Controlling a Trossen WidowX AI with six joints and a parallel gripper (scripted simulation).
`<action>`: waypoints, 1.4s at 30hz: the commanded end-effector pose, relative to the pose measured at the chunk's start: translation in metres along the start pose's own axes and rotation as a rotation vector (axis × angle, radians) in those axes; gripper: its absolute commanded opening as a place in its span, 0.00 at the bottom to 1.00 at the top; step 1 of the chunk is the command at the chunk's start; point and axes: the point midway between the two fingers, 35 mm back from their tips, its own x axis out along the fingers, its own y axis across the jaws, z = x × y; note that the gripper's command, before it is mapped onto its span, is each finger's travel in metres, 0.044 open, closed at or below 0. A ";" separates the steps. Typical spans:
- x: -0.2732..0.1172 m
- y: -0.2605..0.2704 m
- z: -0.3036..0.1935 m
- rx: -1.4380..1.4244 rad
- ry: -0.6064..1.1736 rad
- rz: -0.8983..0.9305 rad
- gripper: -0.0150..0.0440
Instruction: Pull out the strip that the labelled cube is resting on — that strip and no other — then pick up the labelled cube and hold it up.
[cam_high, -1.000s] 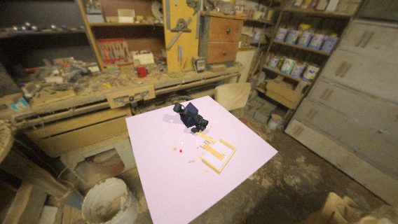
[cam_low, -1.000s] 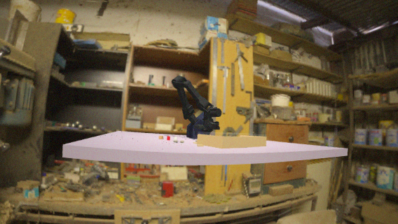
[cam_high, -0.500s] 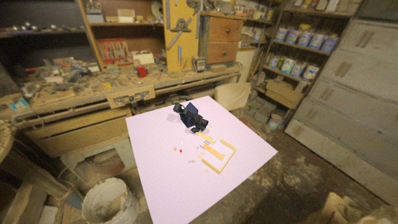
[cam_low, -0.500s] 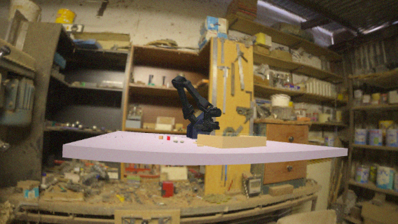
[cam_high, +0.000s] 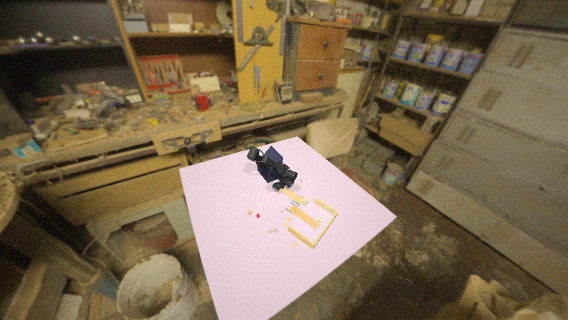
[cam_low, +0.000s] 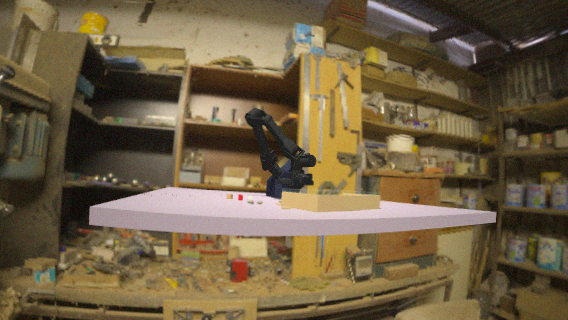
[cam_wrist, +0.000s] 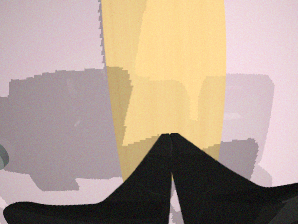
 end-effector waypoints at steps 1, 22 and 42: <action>0.003 0.000 -0.008 -0.003 0.024 0.004 0.25; -0.042 0.001 0.038 0.185 0.022 0.005 0.65; -0.051 0.000 0.107 0.188 0.019 0.005 1.00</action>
